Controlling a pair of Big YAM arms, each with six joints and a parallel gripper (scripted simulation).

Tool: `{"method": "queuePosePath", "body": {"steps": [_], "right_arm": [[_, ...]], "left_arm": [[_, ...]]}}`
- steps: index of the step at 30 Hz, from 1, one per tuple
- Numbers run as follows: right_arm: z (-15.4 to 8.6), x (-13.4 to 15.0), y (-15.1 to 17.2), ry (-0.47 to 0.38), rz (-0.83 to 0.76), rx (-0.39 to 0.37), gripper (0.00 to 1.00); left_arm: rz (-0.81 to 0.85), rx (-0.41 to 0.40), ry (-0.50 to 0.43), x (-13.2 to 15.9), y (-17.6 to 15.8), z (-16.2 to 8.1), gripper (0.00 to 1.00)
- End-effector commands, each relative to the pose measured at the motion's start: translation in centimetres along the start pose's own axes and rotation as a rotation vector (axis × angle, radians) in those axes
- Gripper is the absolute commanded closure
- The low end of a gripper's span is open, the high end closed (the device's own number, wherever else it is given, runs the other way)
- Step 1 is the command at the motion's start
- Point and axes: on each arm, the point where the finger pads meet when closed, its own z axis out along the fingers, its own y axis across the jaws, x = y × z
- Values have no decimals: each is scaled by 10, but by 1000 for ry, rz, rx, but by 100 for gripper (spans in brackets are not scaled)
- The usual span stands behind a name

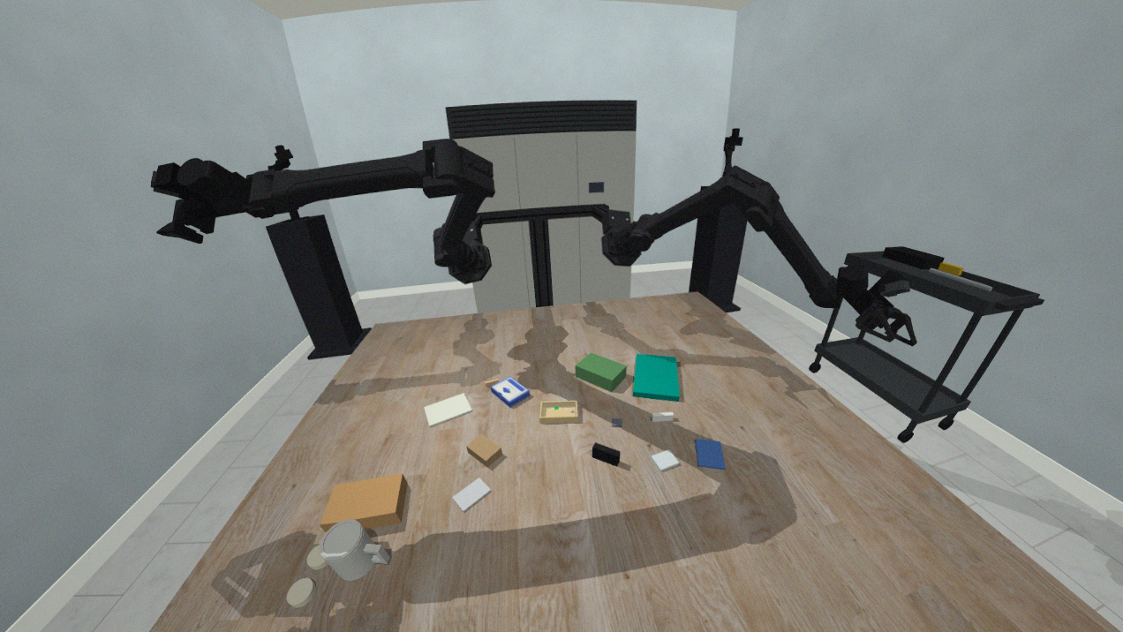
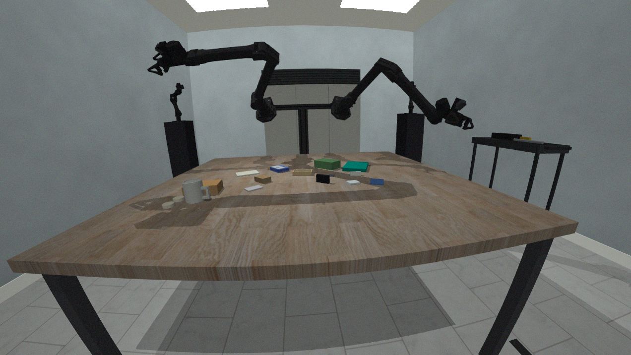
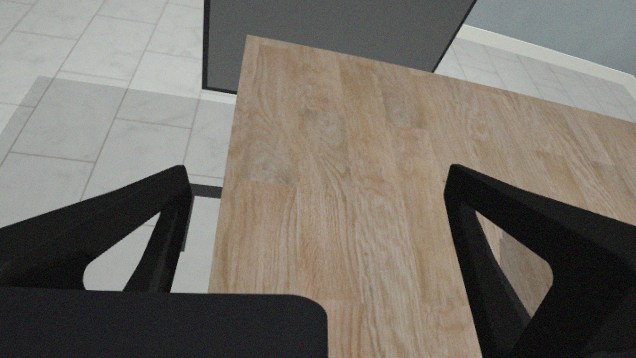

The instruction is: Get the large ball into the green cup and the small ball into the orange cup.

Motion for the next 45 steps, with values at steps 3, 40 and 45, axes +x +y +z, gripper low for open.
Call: {"method": "queuePosePath", "body": {"steps": [3,40,45], "right_arm": [[-5,-8,-8,-25,14,14,0],[-5,-8,-8,-25,14,14,0],[-5,-8,-8,-25,14,14,0]], "left_arm": [[16,18,-14,-14,-17,14,0],[20,-125,572,105,-459,84,0],[189,-58,702,172,-493,100,0]]}}
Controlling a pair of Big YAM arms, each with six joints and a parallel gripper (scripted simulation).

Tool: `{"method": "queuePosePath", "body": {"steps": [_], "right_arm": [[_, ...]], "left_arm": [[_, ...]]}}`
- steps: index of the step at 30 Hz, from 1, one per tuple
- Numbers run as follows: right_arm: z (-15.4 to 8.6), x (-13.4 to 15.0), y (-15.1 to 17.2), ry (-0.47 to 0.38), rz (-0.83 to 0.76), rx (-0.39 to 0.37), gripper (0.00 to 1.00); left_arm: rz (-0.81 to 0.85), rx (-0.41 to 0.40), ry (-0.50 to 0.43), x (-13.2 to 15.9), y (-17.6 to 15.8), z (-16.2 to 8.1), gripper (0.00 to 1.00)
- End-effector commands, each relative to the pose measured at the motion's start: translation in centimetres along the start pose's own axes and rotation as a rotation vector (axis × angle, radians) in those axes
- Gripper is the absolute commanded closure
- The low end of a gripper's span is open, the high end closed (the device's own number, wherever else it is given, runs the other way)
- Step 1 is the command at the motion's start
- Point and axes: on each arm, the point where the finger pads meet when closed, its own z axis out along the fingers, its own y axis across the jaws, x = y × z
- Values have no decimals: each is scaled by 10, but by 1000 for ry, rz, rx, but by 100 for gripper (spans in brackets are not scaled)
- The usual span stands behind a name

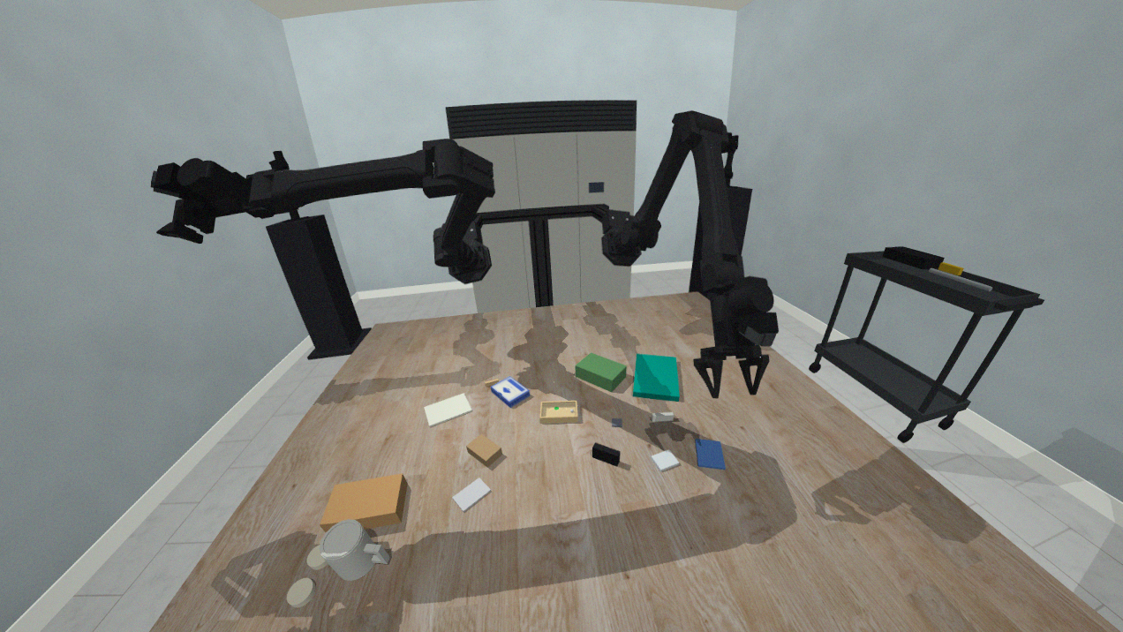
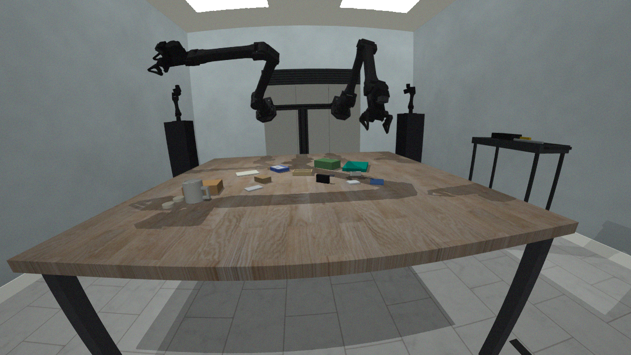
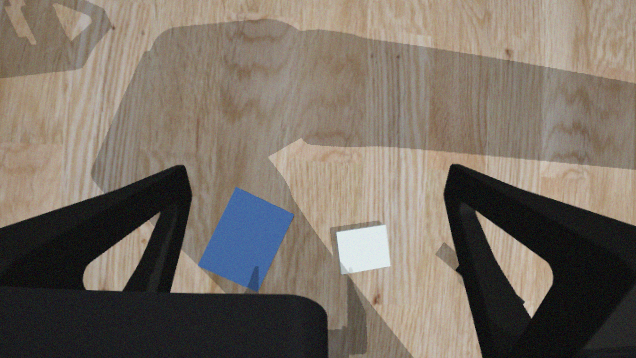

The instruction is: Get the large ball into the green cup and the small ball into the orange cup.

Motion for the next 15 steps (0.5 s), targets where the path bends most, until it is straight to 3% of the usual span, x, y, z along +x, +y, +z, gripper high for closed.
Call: {"method": "queuePosePath", "body": {"steps": [1,2,3,4,6,7,10,12,14,15], "right_arm": [[-5,-8,-8,-25,14,14,0],[-5,-8,-8,-25,14,14,0],[-5,-8,-8,-25,14,14,0],[-5,-8,-8,-25,14,14,0],[-5,-8,-8,-25,14,14,0],[-5,-8,-8,-25,14,14,0],[-5,-8,-8,-25,14,14,0],[-5,-8,-8,-25,14,14,0],[-5,-8,-8,-25,14,14,0],[-5,-8,-8,-25,14,14,0]], "left_arm": [[177,16,86,25,-26,27,0],[274,30,144,52,-47,39,0],[277,30,145,52,-47,39,0],[351,45,186,80,-68,48,0],[379,48,201,80,-68,48,0],[478,70,251,107,-90,54,0],[483,71,254,107,-90,54,0],[677,120,342,159,-131,60,0],[693,124,346,159,-131,60,0],[797,154,385,183,-151,60,0]]}}
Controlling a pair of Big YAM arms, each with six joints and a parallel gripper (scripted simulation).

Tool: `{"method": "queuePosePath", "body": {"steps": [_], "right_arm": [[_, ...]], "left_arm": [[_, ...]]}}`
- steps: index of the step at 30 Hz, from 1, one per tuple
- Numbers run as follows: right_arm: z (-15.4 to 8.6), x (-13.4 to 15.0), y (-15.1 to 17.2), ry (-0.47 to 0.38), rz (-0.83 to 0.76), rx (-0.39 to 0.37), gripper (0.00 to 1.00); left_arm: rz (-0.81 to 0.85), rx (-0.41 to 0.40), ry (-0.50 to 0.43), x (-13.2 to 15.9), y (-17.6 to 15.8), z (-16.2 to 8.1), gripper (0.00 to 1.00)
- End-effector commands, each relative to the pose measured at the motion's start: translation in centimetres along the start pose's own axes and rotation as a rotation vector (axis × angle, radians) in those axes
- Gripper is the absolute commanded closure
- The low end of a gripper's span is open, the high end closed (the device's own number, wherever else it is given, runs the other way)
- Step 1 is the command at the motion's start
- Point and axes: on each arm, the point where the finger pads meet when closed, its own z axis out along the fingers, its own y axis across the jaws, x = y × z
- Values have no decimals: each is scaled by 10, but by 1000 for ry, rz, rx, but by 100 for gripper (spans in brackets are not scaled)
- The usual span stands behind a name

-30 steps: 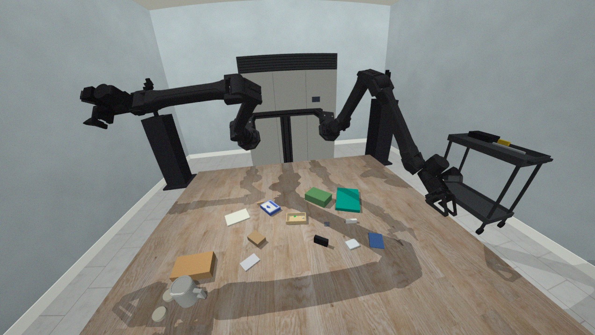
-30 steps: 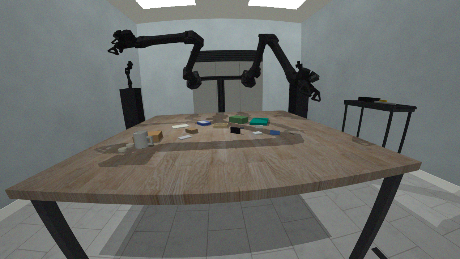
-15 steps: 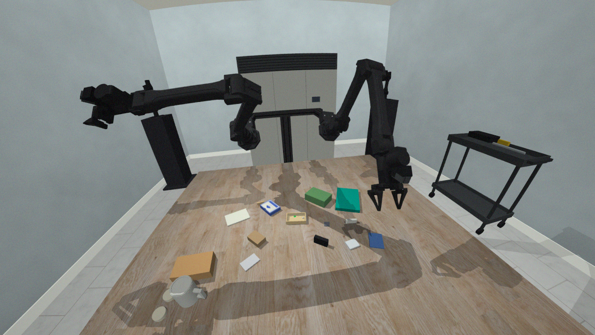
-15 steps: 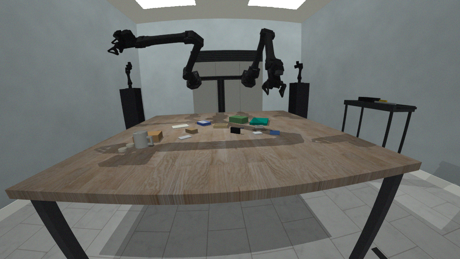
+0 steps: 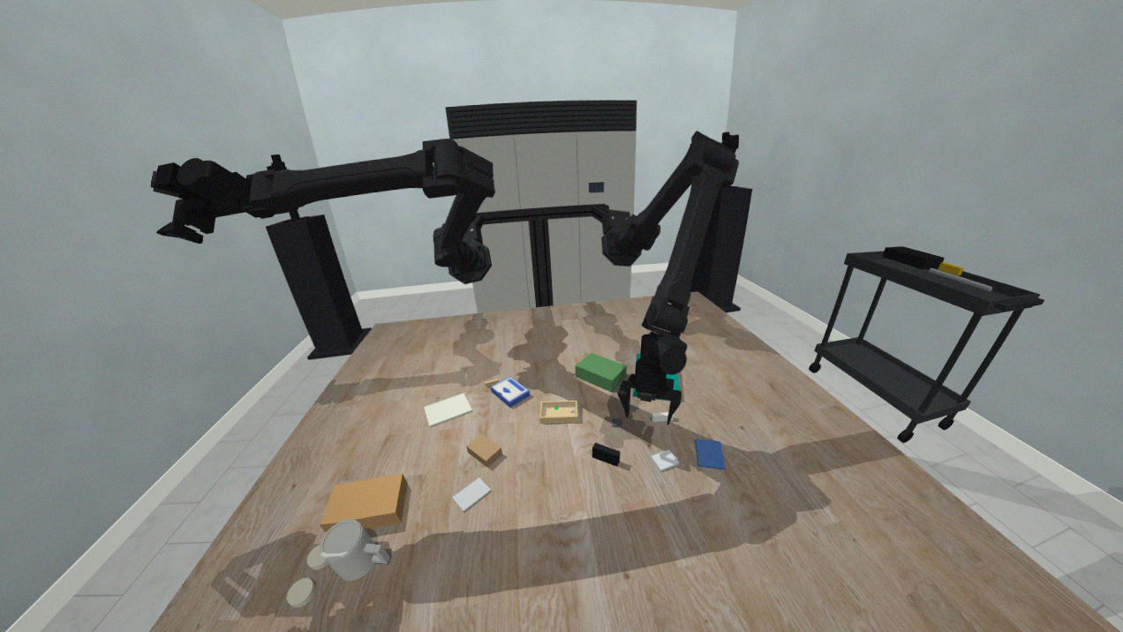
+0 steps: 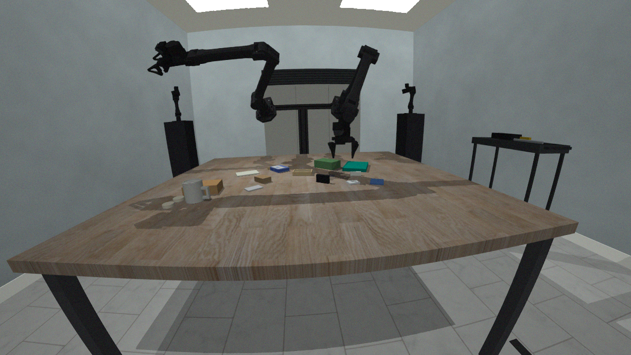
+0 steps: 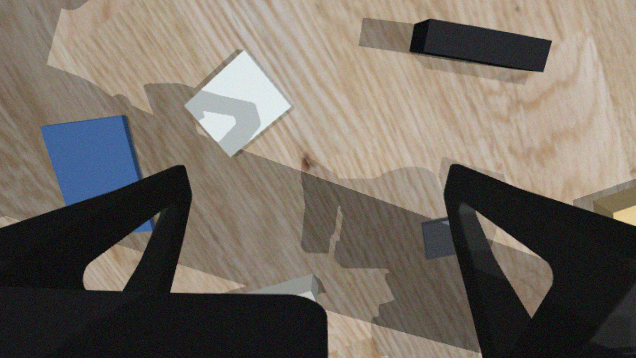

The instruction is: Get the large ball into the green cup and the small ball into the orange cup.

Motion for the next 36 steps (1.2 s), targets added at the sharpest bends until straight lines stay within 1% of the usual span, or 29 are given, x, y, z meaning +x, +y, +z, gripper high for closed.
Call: {"method": "queuePosePath", "body": {"steps": [1,2,3,4,5,6,7,8,9,10,12,14,16,17,21,25,26,27,29,30,34,36], "right_arm": [[-5,-8,-8,-25,14,14,0],[-5,-8,-8,-25,14,14,0],[-5,-8,-8,-25,14,14,0],[-5,-8,-8,-25,14,14,0],[-5,-8,-8,-25,14,14,0],[-5,-8,-8,-25,14,14,0],[-5,-8,-8,-25,14,14,0],[-5,-8,-8,-25,14,14,0],[-5,-8,-8,-25,14,14,0],[-5,-8,-8,-25,14,14,0],[-5,-8,-8,-25,14,14,0],[-5,-8,-8,-25,14,14,0],[-5,-8,-8,-25,14,14,0],[-5,-8,-8,-25,14,14,0],[-5,-8,-8,-25,14,14,0],[-5,-8,-8,-25,14,14,0],[-5,-8,-8,-25,14,14,0],[-5,-8,-8,-25,14,14,0],[-5,-8,-8,-25,14,14,0],[-5,-8,-8,-25,14,14,0],[-5,-8,-8,-25,14,14,0],[-5,-8,-8,-25,14,14,0]], "left_arm": [[218,41,4,-18,-41,5,0],[314,60,36,-10,-69,11,0],[323,62,37,-10,-69,11,0],[408,78,64,-2,-95,15,0],[425,82,66,-2,-95,15,0],[505,97,89,6,-119,18,0],[522,100,91,6,-119,18,0],[605,116,111,14,-142,19,0],[615,118,112,14,-142,19,0],[703,134,131,21,-162,20,0],[703,134,131,21,-162,20,0],[859,162,160,34,-197,19,0],[979,182,180,46,-224,17,0],[987,184,180,46,-224,17,0],[1153,210,203,61,-258,13,0],[1211,215,205,64,-269,10,0],[1191,191,181,48,-259,3,0],[1182,185,199,52,-249,9,0],[1182,185,199,52,-249,9,0],[1172,182,210,56,-242,14,0],[1187,198,225,69,-248,16,0],[1189,200,227,70,-249,17,0]]}}
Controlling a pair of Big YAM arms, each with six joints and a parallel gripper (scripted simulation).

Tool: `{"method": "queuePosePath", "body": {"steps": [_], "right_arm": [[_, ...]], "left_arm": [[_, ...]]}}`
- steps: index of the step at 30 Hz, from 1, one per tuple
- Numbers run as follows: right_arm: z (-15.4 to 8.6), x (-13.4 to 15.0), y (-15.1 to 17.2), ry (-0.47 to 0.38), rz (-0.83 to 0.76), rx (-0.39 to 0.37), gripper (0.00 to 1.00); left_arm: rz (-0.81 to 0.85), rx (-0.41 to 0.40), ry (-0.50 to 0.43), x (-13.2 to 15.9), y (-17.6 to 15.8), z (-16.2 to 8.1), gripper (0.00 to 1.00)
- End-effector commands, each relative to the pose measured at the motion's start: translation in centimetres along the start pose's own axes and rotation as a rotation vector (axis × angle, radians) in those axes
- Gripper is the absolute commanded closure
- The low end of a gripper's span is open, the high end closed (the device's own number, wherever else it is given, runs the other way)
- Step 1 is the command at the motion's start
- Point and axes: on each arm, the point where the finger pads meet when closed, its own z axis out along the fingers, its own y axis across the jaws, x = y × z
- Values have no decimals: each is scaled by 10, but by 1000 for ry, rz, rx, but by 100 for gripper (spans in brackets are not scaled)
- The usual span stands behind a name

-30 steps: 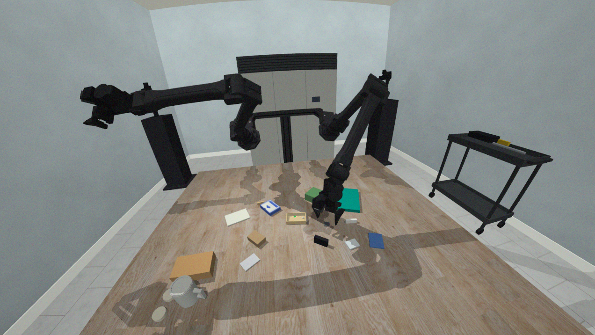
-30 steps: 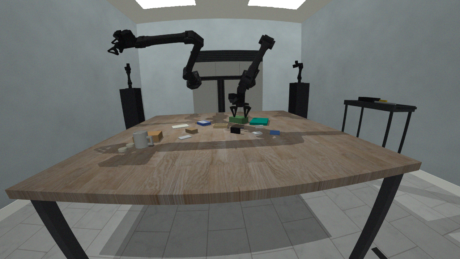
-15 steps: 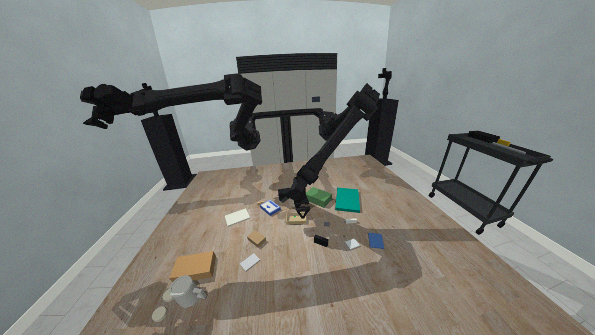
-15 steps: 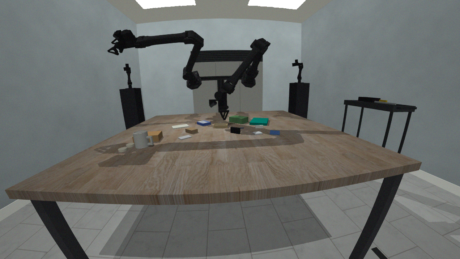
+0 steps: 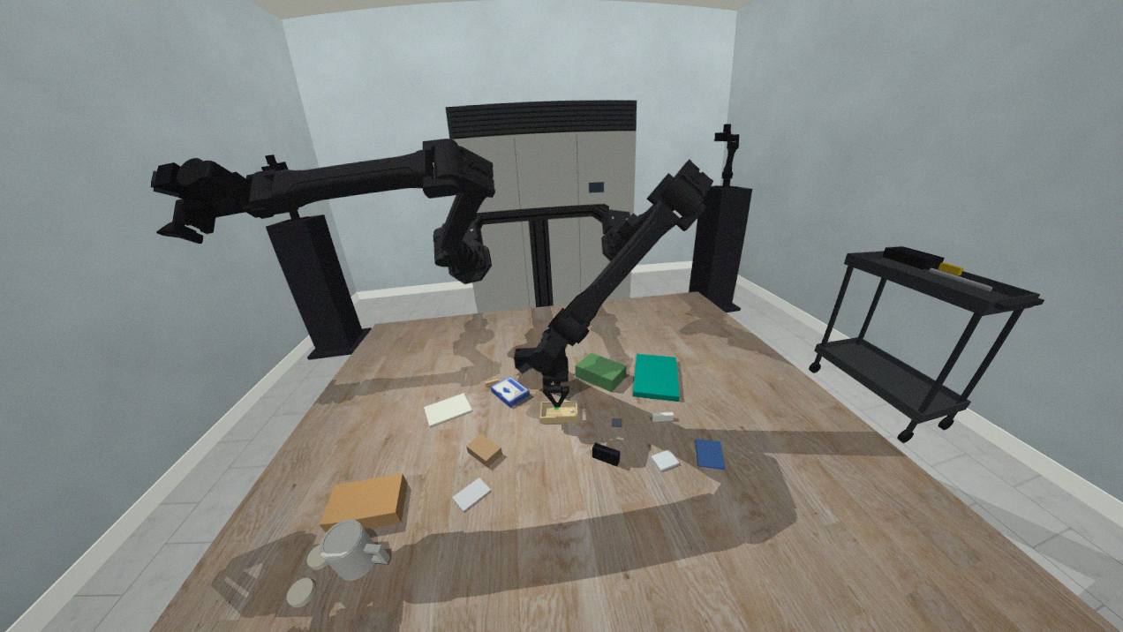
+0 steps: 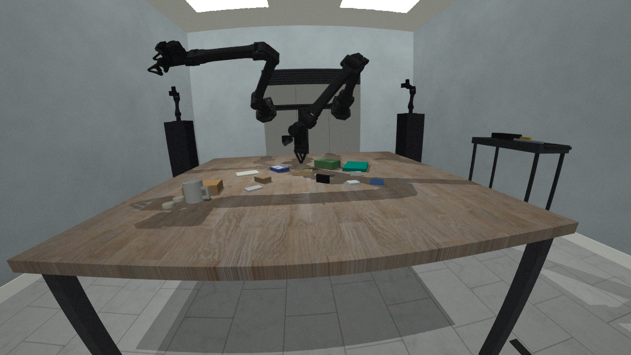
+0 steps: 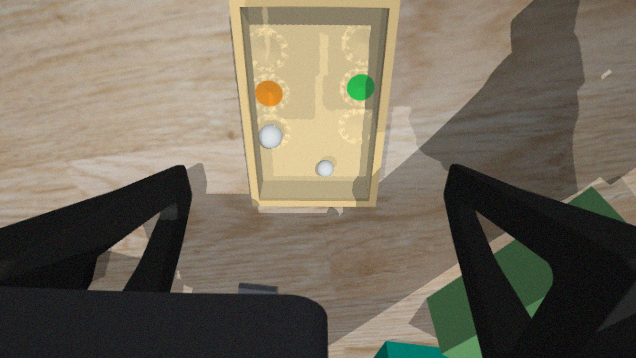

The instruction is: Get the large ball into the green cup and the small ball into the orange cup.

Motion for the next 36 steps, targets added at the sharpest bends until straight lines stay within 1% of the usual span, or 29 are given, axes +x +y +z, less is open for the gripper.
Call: {"method": "queuePosePath", "body": {"steps": [1,7,8,36], "right_arm": [[-5,-8,-8,-25,14,14,0],[-5,-8,-8,-25,14,14,0],[-5,-8,-8,-25,14,14,0],[-5,-8,-8,-25,14,14,0]], "left_arm": [[1,-7,8,9,8,3,0],[1,-7,8,9,8,3,0],[1,-7,8,9,8,3,14],[1,-7,8,9,8,3,14]]}}
